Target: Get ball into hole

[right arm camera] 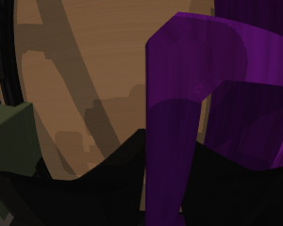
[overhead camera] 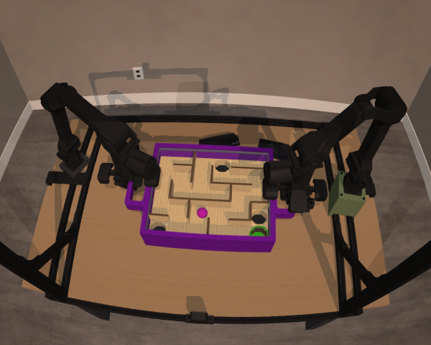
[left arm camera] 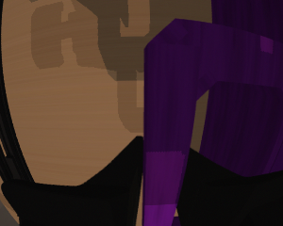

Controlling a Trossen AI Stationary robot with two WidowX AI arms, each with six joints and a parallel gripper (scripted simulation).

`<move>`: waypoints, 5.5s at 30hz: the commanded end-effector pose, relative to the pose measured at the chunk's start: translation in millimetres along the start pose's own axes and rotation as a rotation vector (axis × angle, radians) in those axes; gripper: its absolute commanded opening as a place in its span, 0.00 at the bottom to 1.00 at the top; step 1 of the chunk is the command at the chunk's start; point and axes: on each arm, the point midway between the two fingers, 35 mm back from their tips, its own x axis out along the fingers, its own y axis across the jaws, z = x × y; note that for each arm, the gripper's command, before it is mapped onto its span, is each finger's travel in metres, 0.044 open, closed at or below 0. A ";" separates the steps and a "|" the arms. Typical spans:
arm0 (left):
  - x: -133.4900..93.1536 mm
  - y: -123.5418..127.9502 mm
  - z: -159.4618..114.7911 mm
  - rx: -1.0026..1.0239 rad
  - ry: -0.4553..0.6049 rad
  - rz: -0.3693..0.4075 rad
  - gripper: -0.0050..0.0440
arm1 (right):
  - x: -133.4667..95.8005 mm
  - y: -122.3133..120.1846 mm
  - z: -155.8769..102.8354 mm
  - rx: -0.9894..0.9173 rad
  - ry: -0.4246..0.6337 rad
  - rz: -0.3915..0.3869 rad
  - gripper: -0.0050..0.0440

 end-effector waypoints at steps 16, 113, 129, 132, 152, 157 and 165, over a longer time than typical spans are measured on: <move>-7.8 -2.1 1.2 -0.001 0.047 0.034 0.14 | 7.4 1.8 -1.6 -0.001 -0.046 -0.027 0.14; -2.8 -1.1 -0.4 -0.001 0.006 0.011 0.14 | 2.4 1.0 -0.2 -0.001 -0.005 -0.004 0.14; -0.4 -0.7 0.4 -0.001 0.030 0.001 0.14 | -0.1 0.7 -1.1 -0.001 -0.029 0.005 0.14; -1.6 -0.9 0.4 -0.001 0.028 0.006 0.14 | 1.1 0.8 -1.1 -0.001 -0.027 0.000 0.14; 1.1 -0.6 -0.8 -0.001 -0.001 -0.006 0.14 | -1.3 0.3 0.0 -0.001 0.001 0.012 0.14; 9.7 0.6 -0.3 -0.001 0.009 -0.002 0.14 | 6.4 -1.2 -0.3 -0.001 -0.009 0.008 0.14; 22.7 -0.7 -0.4 -0.001 0.021 -0.003 0.14 | 21.4 0.7 -0.4 -0.001 -0.021 0.008 0.14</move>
